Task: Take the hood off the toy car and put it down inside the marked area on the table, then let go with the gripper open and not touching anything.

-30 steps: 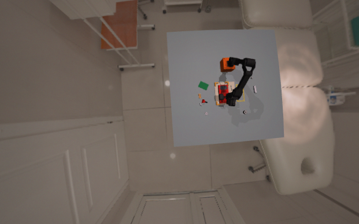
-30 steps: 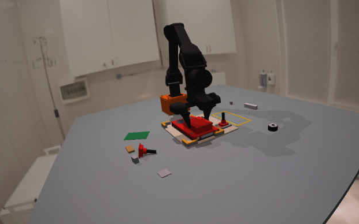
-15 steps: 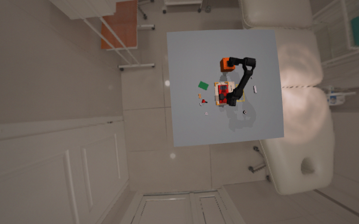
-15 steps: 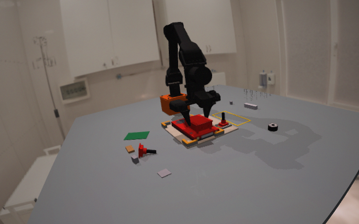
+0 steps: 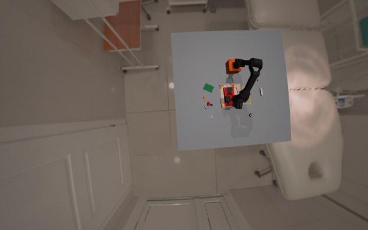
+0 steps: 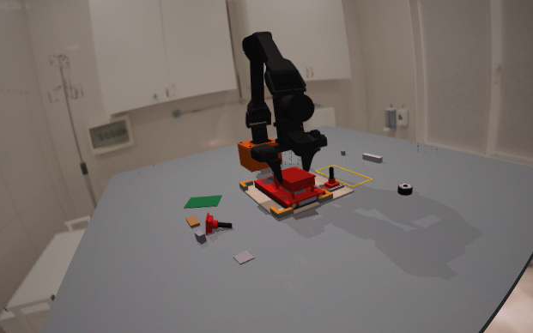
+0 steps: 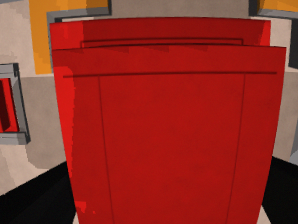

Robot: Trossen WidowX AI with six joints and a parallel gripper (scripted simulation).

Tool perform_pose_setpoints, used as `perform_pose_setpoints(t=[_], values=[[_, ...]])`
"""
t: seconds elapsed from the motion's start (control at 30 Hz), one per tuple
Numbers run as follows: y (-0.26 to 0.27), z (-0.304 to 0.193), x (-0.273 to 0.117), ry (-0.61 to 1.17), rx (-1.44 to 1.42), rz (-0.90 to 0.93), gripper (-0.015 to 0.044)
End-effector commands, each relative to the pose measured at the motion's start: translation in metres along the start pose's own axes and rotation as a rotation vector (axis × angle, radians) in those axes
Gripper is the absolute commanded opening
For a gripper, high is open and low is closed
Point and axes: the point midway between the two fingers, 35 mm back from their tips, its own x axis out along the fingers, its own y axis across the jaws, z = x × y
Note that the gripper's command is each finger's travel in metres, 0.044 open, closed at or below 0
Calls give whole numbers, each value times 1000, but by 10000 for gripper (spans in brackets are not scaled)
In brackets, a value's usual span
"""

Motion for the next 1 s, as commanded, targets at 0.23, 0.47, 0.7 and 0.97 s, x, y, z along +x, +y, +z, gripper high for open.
perform_pose_setpoints(t=[0.23, 0.47, 0.7, 0.97], values=[[0, 0, -8, 0, 0, 0, 0], [0, 1, -41, -1, 0, 0, 0], [4, 1, -46, -4, 0, 0, 0], [48, 2, -48, -4, 0, 4, 0]])
